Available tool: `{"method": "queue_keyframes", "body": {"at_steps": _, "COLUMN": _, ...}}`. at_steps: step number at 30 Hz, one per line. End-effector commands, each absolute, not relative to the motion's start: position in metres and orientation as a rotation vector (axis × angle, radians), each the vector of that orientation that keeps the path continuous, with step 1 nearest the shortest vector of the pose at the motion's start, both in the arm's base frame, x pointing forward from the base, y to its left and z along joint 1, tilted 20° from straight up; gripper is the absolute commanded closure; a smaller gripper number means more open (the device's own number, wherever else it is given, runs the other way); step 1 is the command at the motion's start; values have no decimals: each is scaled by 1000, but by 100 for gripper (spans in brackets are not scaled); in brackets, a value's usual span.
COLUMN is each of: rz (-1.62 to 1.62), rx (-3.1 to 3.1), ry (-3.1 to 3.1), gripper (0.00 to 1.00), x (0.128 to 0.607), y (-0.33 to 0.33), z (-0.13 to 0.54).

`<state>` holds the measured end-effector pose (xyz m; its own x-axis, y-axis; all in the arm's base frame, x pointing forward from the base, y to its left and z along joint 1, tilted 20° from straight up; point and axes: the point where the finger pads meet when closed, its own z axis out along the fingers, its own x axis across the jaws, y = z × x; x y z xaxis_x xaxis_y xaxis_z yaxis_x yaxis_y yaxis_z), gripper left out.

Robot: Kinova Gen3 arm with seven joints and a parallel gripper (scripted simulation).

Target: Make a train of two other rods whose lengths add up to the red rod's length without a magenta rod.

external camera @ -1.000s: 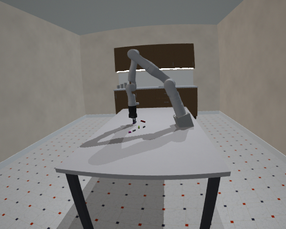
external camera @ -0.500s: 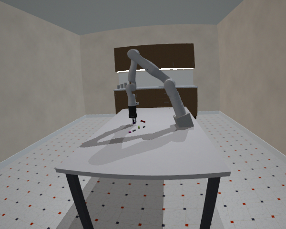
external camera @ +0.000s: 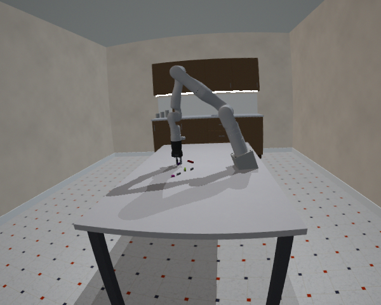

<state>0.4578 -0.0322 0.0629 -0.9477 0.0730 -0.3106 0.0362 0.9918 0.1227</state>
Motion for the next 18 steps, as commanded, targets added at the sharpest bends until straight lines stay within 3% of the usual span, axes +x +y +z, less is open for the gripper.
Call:
{"method": "queue_keyframes", "body": {"at_steps": 1, "rz": 165, "rx": 79, "ry": 2814, "gripper": 46, "x": 458, "y": -32, "z": 64}}
{"method": "queue_keyframes", "body": {"at_steps": 18, "rz": 165, "rx": 79, "ry": 2814, "gripper": 46, "x": 440, "y": -38, "z": 117}}
